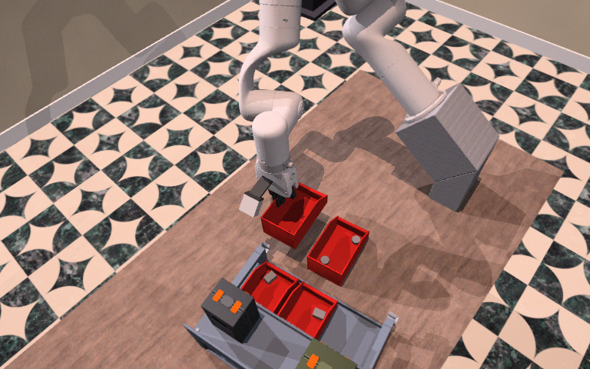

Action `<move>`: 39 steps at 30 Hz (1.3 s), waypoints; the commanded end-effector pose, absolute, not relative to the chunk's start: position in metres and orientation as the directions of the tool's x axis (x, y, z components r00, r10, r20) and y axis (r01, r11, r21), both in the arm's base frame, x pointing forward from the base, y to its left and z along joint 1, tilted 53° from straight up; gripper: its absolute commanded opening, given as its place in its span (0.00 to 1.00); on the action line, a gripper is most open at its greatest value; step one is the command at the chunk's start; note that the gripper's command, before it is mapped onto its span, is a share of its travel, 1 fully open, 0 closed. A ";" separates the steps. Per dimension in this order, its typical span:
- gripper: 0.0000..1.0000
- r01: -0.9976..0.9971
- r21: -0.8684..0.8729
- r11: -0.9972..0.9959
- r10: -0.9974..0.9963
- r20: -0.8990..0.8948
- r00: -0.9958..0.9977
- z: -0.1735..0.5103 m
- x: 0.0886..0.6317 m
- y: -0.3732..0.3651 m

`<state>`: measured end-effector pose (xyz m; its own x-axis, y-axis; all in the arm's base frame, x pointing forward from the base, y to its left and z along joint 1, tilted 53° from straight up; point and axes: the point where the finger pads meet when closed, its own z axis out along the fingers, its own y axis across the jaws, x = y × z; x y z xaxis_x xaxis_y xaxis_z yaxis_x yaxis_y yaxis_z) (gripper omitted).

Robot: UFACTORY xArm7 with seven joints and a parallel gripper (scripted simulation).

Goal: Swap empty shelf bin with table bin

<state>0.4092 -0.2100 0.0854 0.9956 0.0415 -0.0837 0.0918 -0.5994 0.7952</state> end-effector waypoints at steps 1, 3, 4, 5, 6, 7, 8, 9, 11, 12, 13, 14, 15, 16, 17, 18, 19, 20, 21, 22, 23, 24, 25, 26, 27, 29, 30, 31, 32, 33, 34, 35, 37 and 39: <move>0.00 0.093 0.795 -0.599 0.045 -0.082 0.996 0.081 0.411 -0.216; 0.00 0.093 0.795 -0.599 0.045 -0.082 0.996 0.078 0.410 -0.220; 0.00 0.093 0.795 -0.599 0.045 -0.082 0.996 0.076 0.410 -0.222; 0.00 0.093 0.795 -0.599 0.045 -0.082 0.996 0.074 0.410 -0.225; 0.00 0.093 0.795 -0.599 0.045 -0.082 0.996 0.072 0.410 -0.227; 0.00 0.093 0.795 -0.599 0.045 -0.082 0.996 0.071 0.410 -0.229; 0.00 0.093 0.795 -0.599 0.045 -0.082 0.996 0.069 0.410 -0.232; 0.00 0.093 0.795 -0.599 0.045 -0.082 0.996 0.067 0.410 -0.234; 0.00 0.093 0.795 -0.599 0.045 -0.082 0.996 0.063 0.410 -0.239; 0.00 0.093 0.795 -0.599 0.045 -0.082 0.996 0.062 0.410 -0.242; 0.00 0.093 0.795 -0.599 0.045 -0.082 0.996 0.062 0.410 -0.242; 0.00 0.093 0.795 -0.599 0.045 -0.082 0.996 0.062 0.410 -0.242; 0.00 0.093 0.795 -0.599 0.045 -0.082 0.996 0.060 0.410 -0.244; 0.00 0.093 0.795 -0.599 0.045 -0.082 0.996 0.058 0.410 -0.246; 0.00 0.093 0.795 -0.599 0.045 -0.082 0.996 0.057 0.410 -0.249; 0.00 0.093 0.795 -0.599 0.045 -0.082 0.996 0.055 0.410 -0.251; 0.00 0.093 0.795 -0.599 0.045 -0.082 0.996 0.054 0.410 -0.253; 0.00 0.093 0.795 -0.599 0.045 -0.082 0.996 0.052 0.410 -0.254; 0.00 0.093 0.795 -0.599 0.045 -0.082 0.996 0.051 0.410 -0.256; 0.00 0.093 0.795 -0.599 0.045 -0.082 0.996 0.050 0.410 -0.257; 0.00 0.093 0.795 -0.599 0.045 -0.082 0.996 0.049 0.410 -0.259; 0.00 0.093 0.795 -0.599 0.045 -0.082 0.996 0.048 0.410 -0.260; 0.00 0.093 0.795 -0.599 0.045 -0.082 0.996 0.047 0.410 -0.261; 0.00 0.093 0.795 -0.599 0.045 -0.082 0.996 0.047 0.410 -0.262; 0.00 0.093 0.795 -0.599 0.045 -0.082 0.996 0.046 0.410 -0.262; 0.00 0.093 0.795 -0.599 0.045 -0.082 0.996 0.046 0.410 -0.263; 0.00 0.093 0.795 -0.599 0.045 -0.082 0.996 0.046 0.410 -0.263; 0.00 0.093 0.795 -0.599 0.045 -0.082 0.996 0.046 0.410 -0.263; 0.00 0.093 0.795 -0.599 0.045 -0.082 0.996 0.045 0.410 -0.264; 0.00 0.093 0.795 -0.599 0.045 -0.082 0.996 0.045 0.410 -0.264; 0.00 0.093 0.795 -0.599 0.045 -0.082 0.996 0.045 0.410 -0.264; 0.00 0.093 0.795 -0.599 0.045 -0.082 0.996 0.045 0.410 -0.264; 0.00 0.093 0.795 -0.599 0.045 -0.082 0.996 0.045 0.410 -0.264; 0.00 0.093 0.795 -0.599 0.045 -0.082 0.996 0.045 0.410 -0.264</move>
